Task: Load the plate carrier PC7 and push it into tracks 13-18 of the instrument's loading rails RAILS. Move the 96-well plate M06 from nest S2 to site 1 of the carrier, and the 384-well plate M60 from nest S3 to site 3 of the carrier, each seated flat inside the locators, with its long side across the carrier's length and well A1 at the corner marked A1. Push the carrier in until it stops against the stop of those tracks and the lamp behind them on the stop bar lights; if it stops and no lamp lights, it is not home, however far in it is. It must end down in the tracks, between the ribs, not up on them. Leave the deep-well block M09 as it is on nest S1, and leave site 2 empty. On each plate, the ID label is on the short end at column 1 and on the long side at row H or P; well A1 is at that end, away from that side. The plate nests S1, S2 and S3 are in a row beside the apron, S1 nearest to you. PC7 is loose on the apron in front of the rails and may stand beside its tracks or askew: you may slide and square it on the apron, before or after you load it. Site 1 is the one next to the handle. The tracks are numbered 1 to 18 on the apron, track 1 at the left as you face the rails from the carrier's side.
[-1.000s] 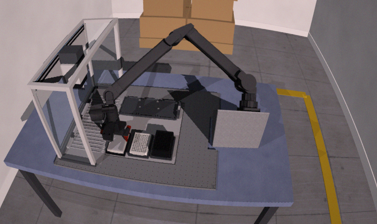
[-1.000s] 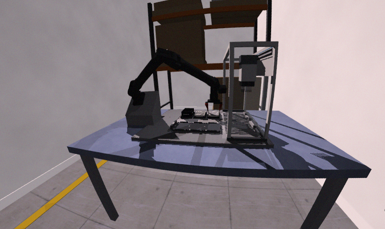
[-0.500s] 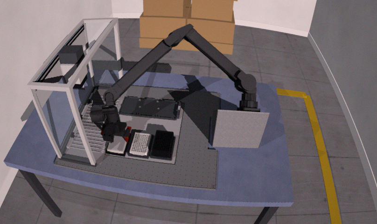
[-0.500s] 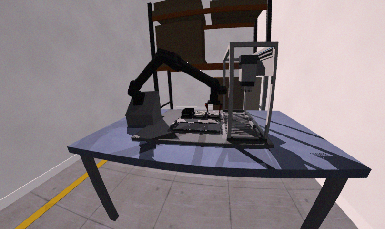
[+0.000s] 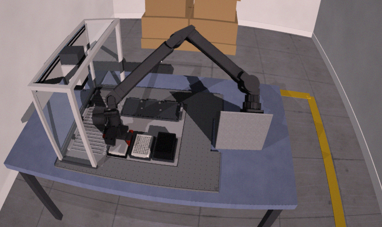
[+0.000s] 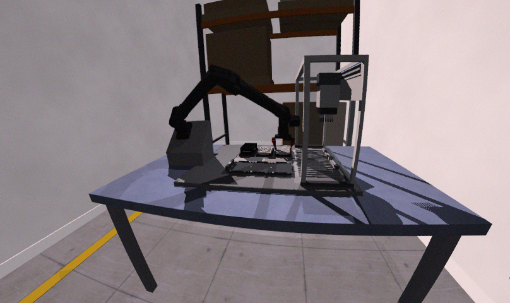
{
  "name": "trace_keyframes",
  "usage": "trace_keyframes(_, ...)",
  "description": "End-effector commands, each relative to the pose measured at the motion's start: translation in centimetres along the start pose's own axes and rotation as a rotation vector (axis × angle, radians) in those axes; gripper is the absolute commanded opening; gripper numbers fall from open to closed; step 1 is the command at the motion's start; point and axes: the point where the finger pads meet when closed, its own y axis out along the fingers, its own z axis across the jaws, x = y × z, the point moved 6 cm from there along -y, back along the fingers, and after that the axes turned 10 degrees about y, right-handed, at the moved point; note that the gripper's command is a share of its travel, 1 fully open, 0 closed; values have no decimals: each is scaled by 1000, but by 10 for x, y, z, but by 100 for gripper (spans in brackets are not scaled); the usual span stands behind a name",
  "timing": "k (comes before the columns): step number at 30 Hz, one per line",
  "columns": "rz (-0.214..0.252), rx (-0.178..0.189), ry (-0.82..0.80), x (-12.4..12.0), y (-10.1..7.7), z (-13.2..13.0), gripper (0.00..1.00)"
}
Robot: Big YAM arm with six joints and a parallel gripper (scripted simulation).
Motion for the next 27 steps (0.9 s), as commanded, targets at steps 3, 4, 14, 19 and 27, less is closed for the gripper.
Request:
trace_keyframes(3, -4, -7, 8, -2, 10, -4, 100)
trace_keyframes(4, -4, -9, 2, 0, 9, -2, 100)
trace_keyframes(14, -16, -37, 18, 0, -10, -13, 0)
trace_keyframes(19, -16, -37, 18, 0, -10, -13, 0)
trace_keyframes(27, -16, -37, 18, 0, -10, -13, 0)
